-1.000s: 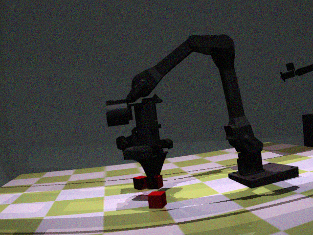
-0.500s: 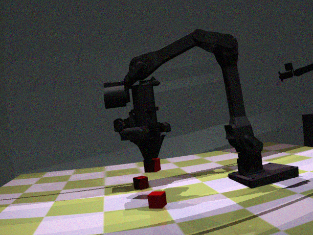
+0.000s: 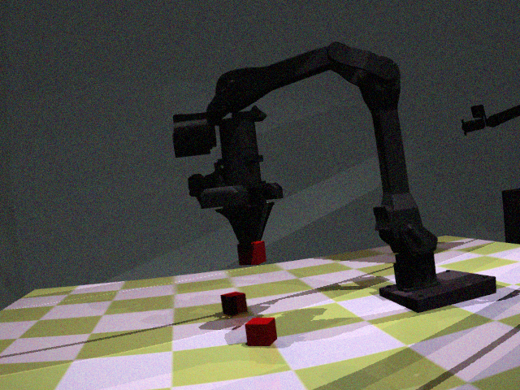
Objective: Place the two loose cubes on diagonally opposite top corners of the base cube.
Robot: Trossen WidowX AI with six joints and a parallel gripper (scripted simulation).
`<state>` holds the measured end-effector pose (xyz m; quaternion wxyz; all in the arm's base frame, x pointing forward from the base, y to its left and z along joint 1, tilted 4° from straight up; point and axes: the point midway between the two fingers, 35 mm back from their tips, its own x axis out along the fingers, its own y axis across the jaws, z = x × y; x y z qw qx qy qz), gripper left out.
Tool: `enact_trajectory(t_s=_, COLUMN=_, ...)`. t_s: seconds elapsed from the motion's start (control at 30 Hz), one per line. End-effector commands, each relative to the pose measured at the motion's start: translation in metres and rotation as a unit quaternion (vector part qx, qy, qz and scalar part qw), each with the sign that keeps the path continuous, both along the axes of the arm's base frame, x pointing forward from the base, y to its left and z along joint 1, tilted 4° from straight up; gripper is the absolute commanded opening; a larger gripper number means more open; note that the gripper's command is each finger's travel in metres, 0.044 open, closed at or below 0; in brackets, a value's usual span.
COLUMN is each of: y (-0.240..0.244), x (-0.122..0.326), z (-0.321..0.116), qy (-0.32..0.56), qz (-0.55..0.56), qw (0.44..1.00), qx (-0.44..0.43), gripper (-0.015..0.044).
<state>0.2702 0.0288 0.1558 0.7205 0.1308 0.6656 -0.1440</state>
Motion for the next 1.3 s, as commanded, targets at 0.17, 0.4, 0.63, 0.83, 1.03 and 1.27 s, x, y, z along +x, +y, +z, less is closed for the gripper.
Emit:
enact_trajectory(t_s=0.17, y=0.022, x=0.007, z=-0.005, qy=0.002, qz=0.077, qw=0.997, qx=-0.006, gripper=0.0105)
enact_trajectory(t_s=0.4, y=0.041, x=0.012, z=-0.012, qy=0.004, qz=0.142, qw=0.99, qx=-0.01, gripper=0.0105)
enact_trajectory(t_s=0.63, y=0.061, x=0.015, z=-0.019, qy=0.006, qz=0.205, qw=0.979, qx=-0.014, gripper=0.0105)
enact_trajectory(t_s=0.83, y=0.079, x=0.016, z=-0.025, qy=0.008, qz=0.259, qw=0.966, qx=-0.017, gripper=0.0105)
enact_trajectory(t_s=1.03, y=0.097, x=0.017, z=-0.032, qy=0.009, qz=0.312, qw=0.95, qx=-0.02, gripper=0.0105)
enact_trajectory(t_s=1.27, y=0.117, x=0.015, z=-0.039, qy=0.01, qz=0.367, qw=0.93, qx=-0.024, gripper=0.0105)
